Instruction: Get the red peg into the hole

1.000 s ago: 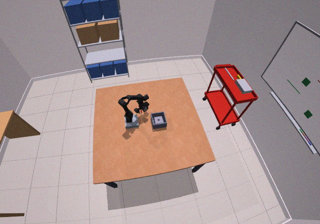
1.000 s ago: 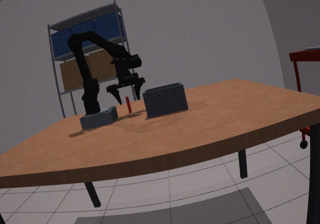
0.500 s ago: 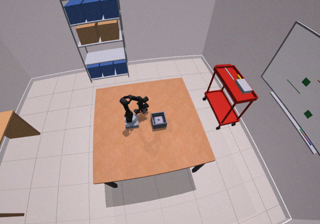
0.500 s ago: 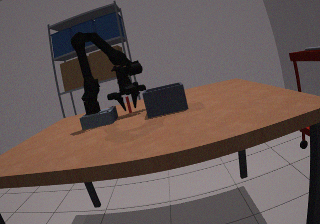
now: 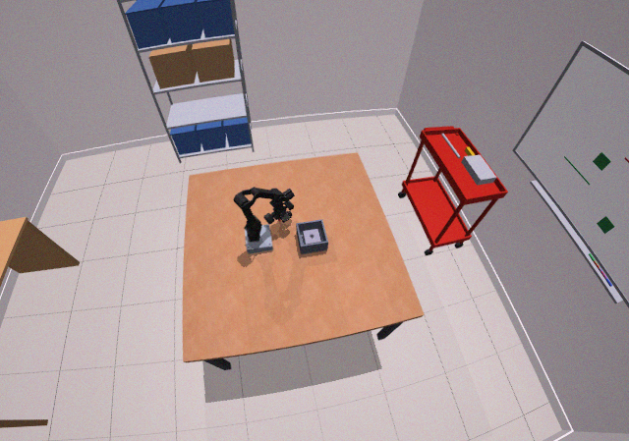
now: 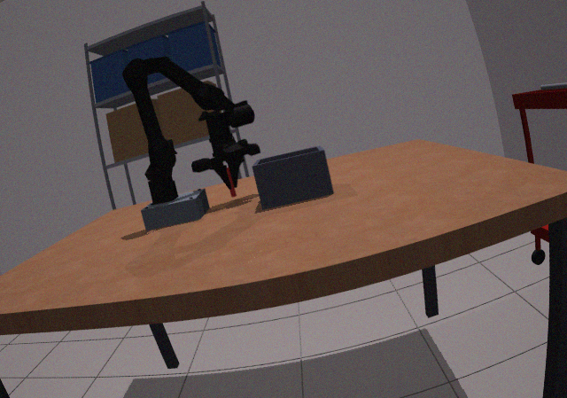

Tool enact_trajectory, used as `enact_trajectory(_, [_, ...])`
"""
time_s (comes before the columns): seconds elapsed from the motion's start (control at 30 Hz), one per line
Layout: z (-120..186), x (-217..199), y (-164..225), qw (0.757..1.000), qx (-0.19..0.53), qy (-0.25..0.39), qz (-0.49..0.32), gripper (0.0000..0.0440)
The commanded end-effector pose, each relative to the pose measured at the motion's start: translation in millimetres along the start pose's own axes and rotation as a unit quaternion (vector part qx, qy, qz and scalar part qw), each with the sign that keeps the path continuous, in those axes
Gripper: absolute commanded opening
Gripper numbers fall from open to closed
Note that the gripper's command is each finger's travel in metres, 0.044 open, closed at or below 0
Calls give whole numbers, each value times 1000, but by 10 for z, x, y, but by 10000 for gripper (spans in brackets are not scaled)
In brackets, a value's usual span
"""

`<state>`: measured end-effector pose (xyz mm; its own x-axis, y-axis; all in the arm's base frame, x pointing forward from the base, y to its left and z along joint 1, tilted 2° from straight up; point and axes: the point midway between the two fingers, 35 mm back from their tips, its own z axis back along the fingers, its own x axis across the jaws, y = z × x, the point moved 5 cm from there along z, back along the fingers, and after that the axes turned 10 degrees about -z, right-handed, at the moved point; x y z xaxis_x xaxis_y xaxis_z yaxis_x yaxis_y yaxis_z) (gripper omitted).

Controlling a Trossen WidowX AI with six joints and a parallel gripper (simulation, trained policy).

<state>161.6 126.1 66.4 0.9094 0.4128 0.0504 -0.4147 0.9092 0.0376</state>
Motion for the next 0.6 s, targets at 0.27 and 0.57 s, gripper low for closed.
enact_trajectory(0.27, [468,186,-127,997,-40,-50,53,1])
enact_trajectory(0.57, [865,365,-303,992,-70,-83,67,0])
